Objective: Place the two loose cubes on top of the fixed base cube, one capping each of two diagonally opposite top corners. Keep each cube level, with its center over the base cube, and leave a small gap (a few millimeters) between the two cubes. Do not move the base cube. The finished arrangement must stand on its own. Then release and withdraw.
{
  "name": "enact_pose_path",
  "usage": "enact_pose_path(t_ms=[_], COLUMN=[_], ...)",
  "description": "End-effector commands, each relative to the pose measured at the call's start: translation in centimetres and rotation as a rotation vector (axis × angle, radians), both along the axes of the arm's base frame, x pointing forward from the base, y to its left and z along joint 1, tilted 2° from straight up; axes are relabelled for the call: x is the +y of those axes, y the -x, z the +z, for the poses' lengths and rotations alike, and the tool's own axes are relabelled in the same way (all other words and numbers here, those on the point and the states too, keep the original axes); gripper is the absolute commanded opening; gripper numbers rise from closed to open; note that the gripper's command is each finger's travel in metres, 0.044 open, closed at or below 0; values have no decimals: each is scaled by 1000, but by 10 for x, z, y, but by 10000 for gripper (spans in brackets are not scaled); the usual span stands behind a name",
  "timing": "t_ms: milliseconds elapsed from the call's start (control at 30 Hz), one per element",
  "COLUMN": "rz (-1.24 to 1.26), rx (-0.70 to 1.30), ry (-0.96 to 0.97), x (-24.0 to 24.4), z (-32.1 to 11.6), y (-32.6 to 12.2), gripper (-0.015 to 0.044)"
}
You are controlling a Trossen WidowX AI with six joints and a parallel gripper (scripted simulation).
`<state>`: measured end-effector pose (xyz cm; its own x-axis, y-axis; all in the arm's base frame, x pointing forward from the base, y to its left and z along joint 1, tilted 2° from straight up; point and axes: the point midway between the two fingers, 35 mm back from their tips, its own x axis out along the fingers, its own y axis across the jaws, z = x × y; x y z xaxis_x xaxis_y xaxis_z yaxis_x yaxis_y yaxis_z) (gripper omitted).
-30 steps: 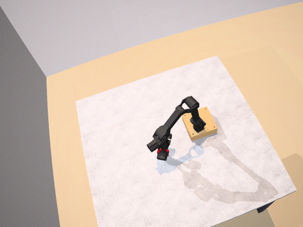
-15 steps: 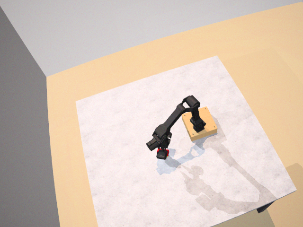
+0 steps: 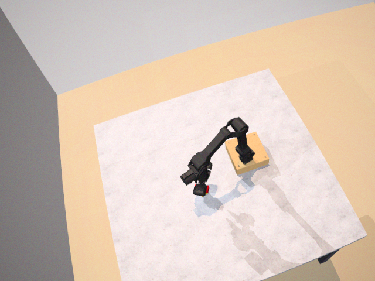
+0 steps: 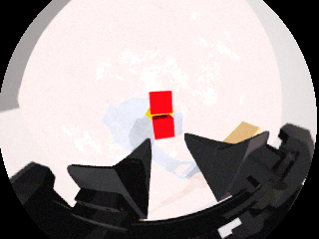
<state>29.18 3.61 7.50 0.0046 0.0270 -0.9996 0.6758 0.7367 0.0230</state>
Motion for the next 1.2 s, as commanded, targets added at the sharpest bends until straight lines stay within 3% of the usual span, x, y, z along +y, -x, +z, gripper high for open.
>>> enact_pose_path(t_ms=[0,533,633,800,900,1167], rz=[4,4,0,0,0,0], rx=[-6,-6,-4,-4,-3,-3], ry=[-1,-1,-1,-8,-11,-11], x=[0,-1,8,76,108,110], z=[8,22,20,23,24,24], y=[0,0,-1,3,11,12], gripper=[205,205,284,400,400,400])
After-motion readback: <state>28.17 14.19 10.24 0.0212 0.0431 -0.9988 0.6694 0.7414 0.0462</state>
